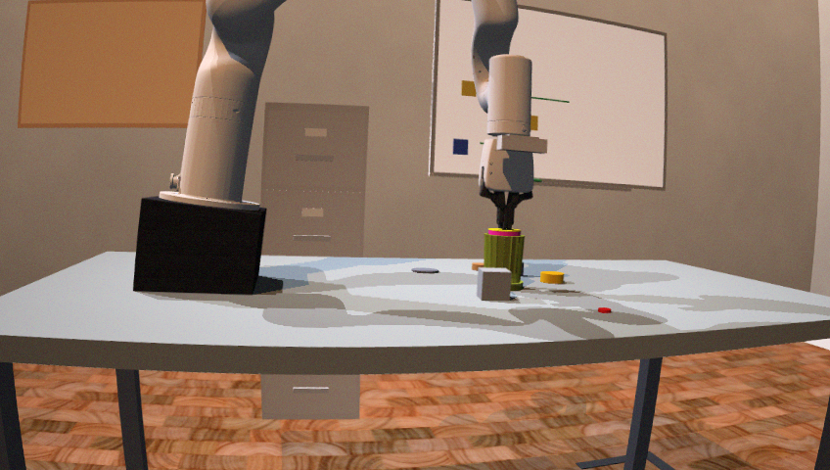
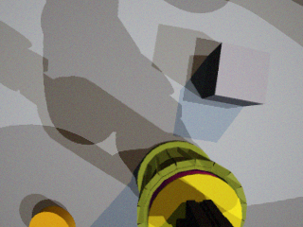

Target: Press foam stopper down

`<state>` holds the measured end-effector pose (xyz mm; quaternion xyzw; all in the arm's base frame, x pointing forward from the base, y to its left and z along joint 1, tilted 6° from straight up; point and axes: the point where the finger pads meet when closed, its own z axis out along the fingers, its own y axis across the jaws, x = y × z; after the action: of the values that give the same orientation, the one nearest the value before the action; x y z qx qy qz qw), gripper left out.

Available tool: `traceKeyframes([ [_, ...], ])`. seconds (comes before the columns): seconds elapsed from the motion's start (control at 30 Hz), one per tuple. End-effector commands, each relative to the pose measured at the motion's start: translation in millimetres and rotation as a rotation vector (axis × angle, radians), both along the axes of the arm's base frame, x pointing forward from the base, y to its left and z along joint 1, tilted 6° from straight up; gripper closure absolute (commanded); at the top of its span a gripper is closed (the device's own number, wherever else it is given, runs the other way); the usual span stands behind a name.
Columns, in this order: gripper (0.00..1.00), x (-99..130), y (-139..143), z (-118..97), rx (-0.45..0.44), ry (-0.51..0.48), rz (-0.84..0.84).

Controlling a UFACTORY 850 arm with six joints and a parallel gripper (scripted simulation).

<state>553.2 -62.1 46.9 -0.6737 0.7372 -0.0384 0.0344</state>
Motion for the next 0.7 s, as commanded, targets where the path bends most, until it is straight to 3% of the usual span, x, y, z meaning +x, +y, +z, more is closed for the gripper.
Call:
traceKeyframes([
  [0.0,1.0,1,0,2,0.0,-0.002,0.0],
  [0.43,1.0,1,0,3,0.0,-0.002,0.0],
  [0.67,1.0,-1,0,18,0.0,-0.002,0.0],
])
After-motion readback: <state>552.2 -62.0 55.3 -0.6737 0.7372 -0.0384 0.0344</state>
